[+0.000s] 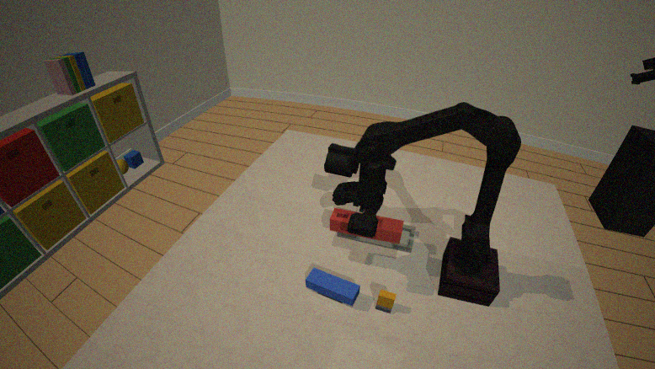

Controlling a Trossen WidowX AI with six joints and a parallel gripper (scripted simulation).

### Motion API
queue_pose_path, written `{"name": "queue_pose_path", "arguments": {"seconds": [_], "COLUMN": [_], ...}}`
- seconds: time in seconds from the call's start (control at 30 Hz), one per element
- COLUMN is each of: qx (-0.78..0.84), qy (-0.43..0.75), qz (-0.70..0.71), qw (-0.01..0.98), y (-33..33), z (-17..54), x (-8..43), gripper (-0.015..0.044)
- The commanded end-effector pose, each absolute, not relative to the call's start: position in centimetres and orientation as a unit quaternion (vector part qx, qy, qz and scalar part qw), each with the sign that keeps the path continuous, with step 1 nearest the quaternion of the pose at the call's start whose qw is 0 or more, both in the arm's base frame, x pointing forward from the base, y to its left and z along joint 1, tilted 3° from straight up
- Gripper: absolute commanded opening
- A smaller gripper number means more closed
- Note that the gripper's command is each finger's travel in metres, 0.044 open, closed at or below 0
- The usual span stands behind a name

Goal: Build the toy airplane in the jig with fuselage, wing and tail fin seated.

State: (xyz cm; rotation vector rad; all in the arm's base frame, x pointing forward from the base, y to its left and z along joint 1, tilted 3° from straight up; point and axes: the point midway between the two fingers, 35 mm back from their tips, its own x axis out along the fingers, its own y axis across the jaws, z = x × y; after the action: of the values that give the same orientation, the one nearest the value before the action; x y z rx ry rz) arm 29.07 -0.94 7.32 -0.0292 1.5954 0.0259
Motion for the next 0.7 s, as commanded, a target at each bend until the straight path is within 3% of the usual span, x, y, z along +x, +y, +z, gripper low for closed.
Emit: {"name": "queue_pose_path", "arguments": {"seconds": [0.0,0.67], "qx": [-0.015,-0.011], "qy": [0.717,0.717], "qz": [0.011,0.002], "qw": [0.697,0.697], "y": [-2.2,-8.2], "z": [6.7,4.1], "x": [29.0,28.1], "gripper": [0.0,0.0]}}
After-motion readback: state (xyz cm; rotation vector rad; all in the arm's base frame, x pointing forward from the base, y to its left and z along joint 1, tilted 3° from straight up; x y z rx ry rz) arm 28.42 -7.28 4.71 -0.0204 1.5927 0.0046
